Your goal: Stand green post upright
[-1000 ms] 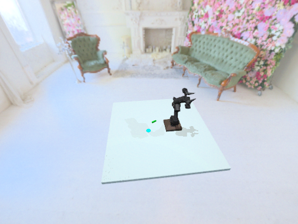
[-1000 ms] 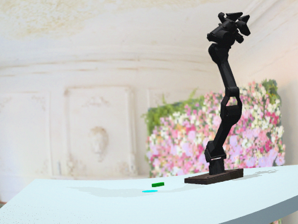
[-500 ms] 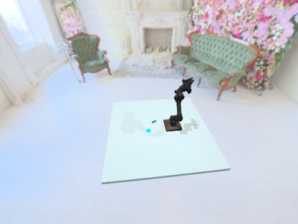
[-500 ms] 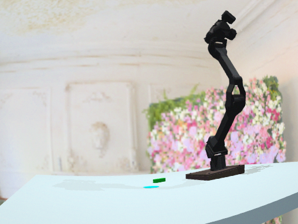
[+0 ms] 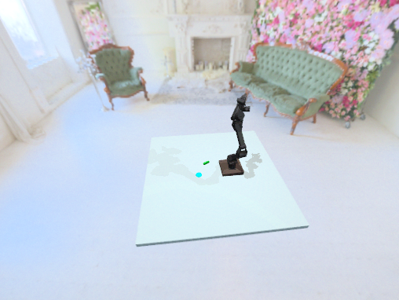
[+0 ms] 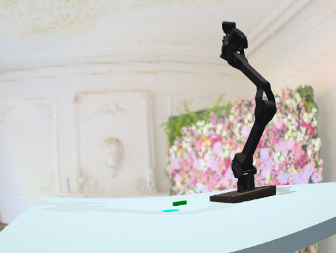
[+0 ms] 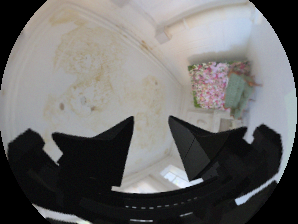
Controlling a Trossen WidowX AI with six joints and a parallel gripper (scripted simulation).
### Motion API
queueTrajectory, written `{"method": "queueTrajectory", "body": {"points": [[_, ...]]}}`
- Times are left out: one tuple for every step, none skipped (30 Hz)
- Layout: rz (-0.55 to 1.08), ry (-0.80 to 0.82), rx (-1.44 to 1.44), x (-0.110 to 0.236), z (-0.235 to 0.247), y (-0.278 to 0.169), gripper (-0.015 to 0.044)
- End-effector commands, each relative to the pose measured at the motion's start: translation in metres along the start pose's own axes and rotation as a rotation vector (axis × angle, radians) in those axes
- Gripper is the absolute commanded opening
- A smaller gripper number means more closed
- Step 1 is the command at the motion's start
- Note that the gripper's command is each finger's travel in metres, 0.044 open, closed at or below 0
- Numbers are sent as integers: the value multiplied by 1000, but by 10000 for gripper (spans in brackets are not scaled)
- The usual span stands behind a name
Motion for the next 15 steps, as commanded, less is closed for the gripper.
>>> {"method": "queueTrajectory", "body": {"points": [[146,-58,157,-5,-23,-33,233],[182,-68,193,-6,-28,-41,233],[219,-77,229,-6,-34,-48,233],[256,-85,265,-6,-39,-56,233],[293,-92,300,-5,-44,-64,233],[331,-98,336,-5,-49,-72,233],[369,-103,371,-3,-54,-79,233],[408,-106,405,-2,-59,-87,233],[447,-108,440,0,-64,-95,233],[487,-109,474,2,-69,-102,233],[527,-109,508,4,-73,-110,233],[567,-108,542,7,-78,-117,233],[608,-105,575,9,-83,-124,233],[649,-102,608,13,-87,-132,233],[690,-97,640,16,-92,-139,233]]}}
Point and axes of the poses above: the point midway between the two fingers, 35 mm back from their tips, its own x axis back along the fingers, its own z axis across the jaws, y = z × x, the point moved 8 cm from there along x, back along the fingers, and after that the axes turned 10 degrees about x, right-handed, at the moved point
